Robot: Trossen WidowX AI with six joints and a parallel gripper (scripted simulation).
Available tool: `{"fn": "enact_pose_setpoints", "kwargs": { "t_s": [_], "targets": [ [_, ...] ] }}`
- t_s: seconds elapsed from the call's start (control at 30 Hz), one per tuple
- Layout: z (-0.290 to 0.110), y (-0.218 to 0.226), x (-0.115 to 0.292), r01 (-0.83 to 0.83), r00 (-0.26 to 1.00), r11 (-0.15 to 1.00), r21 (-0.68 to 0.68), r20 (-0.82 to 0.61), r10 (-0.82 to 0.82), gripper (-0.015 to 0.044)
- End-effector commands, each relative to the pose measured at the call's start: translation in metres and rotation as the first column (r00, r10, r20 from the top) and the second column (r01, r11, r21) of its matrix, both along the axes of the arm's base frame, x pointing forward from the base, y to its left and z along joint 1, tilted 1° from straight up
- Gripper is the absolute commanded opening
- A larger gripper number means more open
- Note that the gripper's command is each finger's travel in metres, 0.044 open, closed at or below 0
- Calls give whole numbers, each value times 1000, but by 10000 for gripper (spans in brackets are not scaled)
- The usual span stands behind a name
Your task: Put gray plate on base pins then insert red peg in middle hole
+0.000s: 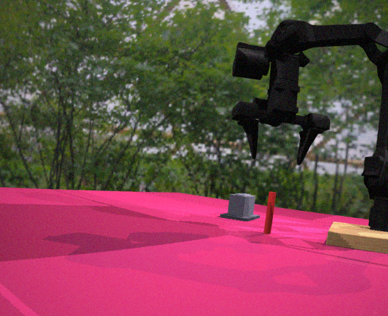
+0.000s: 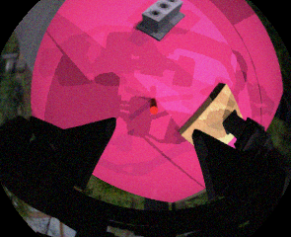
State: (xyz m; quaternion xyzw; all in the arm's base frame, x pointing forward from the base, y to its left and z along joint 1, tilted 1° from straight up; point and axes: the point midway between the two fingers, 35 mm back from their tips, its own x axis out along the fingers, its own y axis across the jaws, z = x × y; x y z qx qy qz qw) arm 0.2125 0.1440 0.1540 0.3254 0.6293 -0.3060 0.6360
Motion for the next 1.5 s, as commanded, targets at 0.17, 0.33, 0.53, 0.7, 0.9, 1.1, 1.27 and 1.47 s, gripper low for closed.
{"fn": "enact_pose_setpoints", "kwargs": {
  "t_s": [0.17,0.33,0.53,0.7,0.9,1.1,1.27,1.47],
  "targets": [
    [-25,1,0,41,999,999,-1,6,-41,440],
    [-29,1,0,41,999,999,-1,6,-41,440],
    [-42,1,1,41,999,999,-1,6,-41,440],
    [-48,2,2,41,999,999,-1,6,-41,440],
    [-58,2,3,41,999,999,-1,7,-41,440],
    [-68,3,3,41,999,999,-1,7,-41,440],
    [-76,3,4,41,999,999,-1,6,-41,440],
    [-86,3,4,41,999,999,-1,6,-41,440]
  ]
}}
